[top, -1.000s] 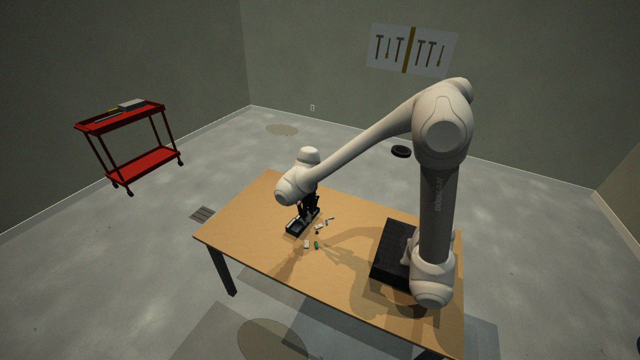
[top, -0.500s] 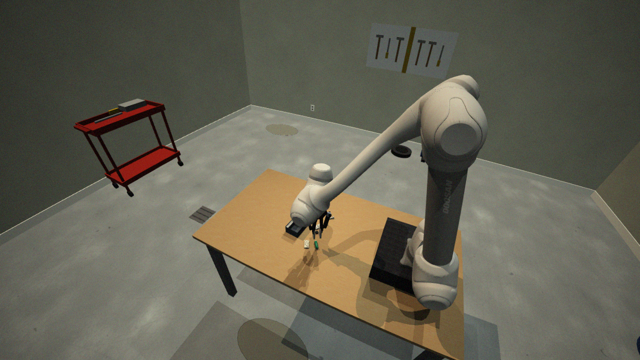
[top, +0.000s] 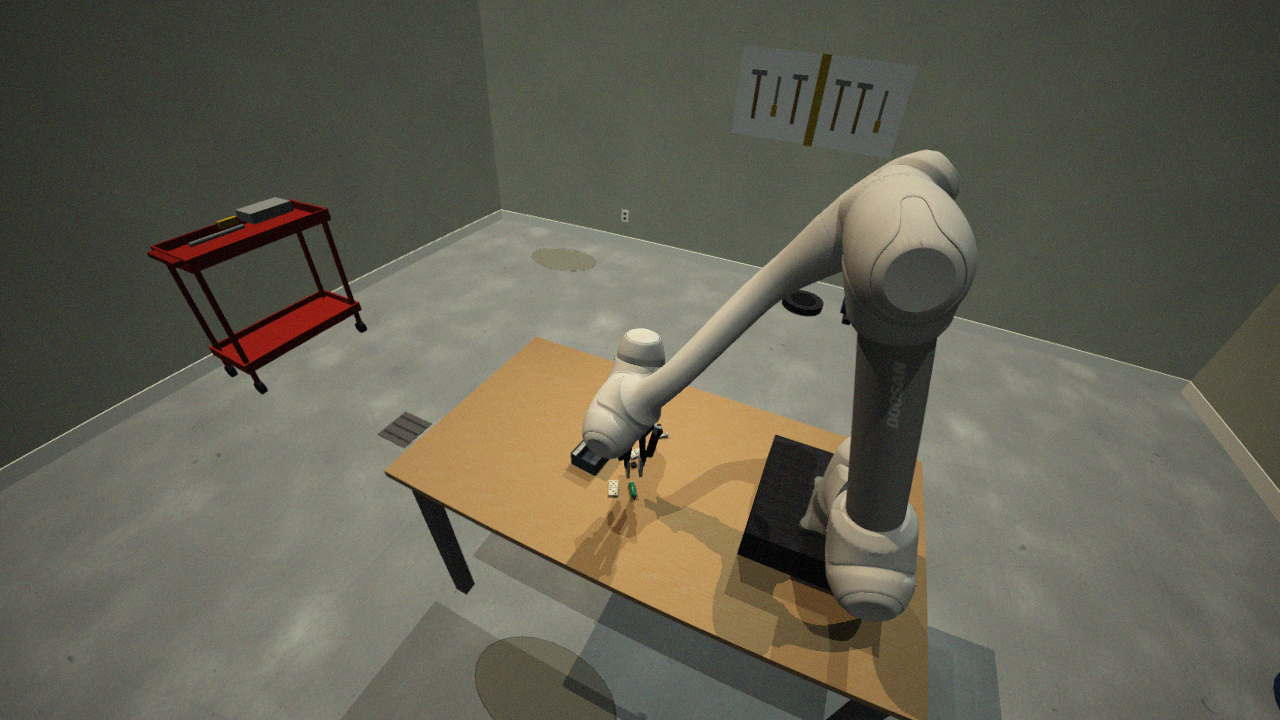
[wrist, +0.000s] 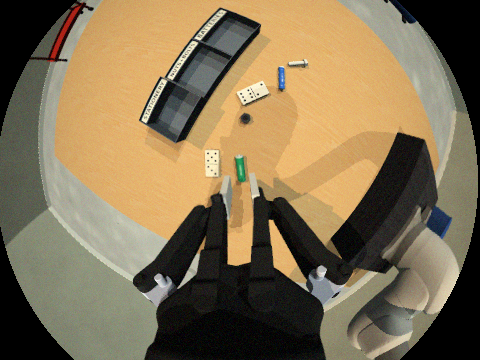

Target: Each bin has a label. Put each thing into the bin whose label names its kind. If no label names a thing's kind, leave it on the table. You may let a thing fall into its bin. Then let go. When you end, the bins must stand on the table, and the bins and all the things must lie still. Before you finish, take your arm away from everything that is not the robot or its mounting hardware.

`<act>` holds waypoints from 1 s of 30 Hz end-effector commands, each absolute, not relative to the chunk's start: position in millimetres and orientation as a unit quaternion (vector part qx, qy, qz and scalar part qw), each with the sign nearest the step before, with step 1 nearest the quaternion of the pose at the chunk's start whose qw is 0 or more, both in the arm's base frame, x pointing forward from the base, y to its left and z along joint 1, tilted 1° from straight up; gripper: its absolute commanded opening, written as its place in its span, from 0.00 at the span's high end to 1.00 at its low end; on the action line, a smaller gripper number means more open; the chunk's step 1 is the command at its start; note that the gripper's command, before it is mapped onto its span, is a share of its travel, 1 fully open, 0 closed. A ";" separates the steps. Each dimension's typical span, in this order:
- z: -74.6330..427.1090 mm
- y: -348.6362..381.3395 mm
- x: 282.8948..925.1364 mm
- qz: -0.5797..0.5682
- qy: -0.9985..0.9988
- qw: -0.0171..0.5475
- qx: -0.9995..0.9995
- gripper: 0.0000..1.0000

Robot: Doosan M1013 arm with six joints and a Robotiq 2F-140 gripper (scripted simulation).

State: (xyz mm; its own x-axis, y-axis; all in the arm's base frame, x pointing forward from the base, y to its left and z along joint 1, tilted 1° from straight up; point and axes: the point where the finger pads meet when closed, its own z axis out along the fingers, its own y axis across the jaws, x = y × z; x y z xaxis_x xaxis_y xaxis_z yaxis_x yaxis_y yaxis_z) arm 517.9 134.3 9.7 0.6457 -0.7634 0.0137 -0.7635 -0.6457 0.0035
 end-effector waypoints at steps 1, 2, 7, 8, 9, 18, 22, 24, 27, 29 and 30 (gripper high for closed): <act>9.8 134.2 518.2 0.005 -0.421 0.004 0.907 0.83; 9.8 134.2 518.3 0.005 -0.421 0.004 0.907 0.83; 9.8 134.1 518.5 0.005 -0.421 0.004 0.907 0.83; 9.8 134.0 518.5 0.005 -0.421 0.004 0.907 0.83; 9.8 134.0 518.5 0.005 -0.421 0.004 0.907 0.83; 1.8 133.9 518.6 0.005 -0.421 0.004 0.907 0.83; -14.2 133.7 518.8 0.005 -0.421 0.004 0.907 0.83; -22.2 133.6 518.9 0.005 -0.421 0.004 0.907 0.83; -34.2 133.5 519.0 0.005 -0.421 0.004 0.907 0.83; -38.2 133.4 519.1 0.005 -0.421 0.004 0.907 0.83; -38.2 133.4 519.1 0.005 -0.421 0.004 0.907 0.83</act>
State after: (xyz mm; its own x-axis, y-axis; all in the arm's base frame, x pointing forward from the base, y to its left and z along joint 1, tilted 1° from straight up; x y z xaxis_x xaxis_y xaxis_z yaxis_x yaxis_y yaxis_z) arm 518.7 133.3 -33.8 0.6457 -0.7634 0.0136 -0.7635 -0.6458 0.0037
